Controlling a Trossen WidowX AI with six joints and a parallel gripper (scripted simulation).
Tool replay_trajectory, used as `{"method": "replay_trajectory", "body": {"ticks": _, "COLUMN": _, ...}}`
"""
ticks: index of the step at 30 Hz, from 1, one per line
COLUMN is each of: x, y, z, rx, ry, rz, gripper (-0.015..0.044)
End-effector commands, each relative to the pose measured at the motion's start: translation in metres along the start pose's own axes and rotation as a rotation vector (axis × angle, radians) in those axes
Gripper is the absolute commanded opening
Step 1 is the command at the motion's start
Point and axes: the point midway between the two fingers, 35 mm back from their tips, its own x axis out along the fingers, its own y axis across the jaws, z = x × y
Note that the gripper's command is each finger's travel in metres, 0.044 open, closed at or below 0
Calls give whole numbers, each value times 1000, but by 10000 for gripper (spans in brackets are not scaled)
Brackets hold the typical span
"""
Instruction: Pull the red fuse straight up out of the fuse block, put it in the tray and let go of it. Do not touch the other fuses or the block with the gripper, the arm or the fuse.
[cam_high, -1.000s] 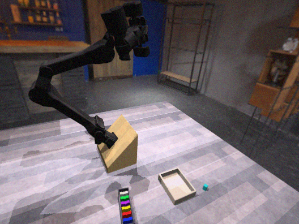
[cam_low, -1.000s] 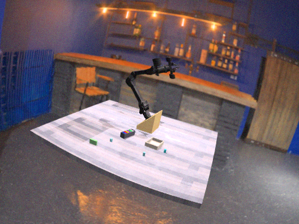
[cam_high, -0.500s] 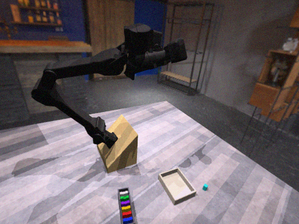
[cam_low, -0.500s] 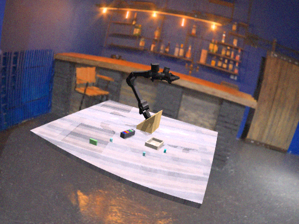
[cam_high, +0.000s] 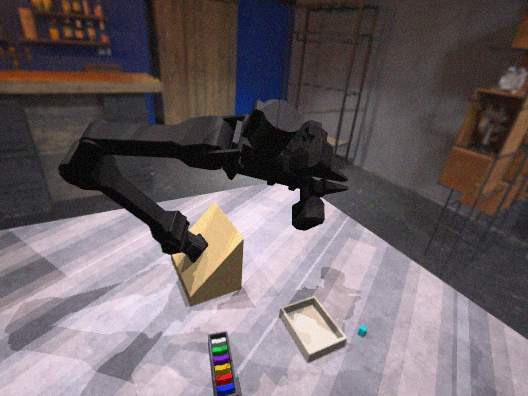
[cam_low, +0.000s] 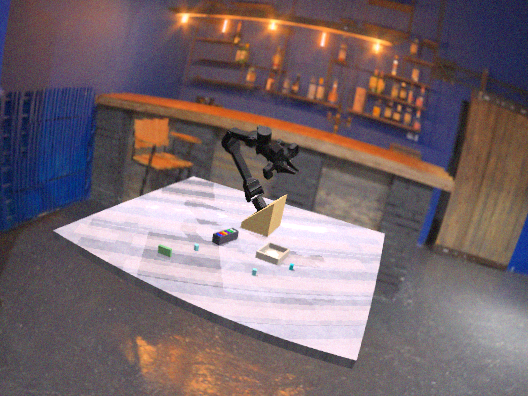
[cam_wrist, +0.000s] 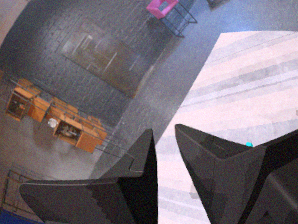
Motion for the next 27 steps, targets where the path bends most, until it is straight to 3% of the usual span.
{"method": "replay_trajectory", "body": {"ticks": 1, "x": 3, "y": -76, "z": -21, "rx": 471, "ry": 64, "rz": -255, "gripper": 71}}
{"method": "replay_trajectory", "body": {"ticks": 14, "x": -37, "y": -207, "z": -86, "rx": 1342, "ry": -47, "rz": -835, "gripper": 71}}
{"method": "replay_trajectory", "body": {"ticks": 27, "x": -113, "y": -295, "z": -163, "rx": 1950, "ry": -515, "rz": -1455, "gripper": 71}}
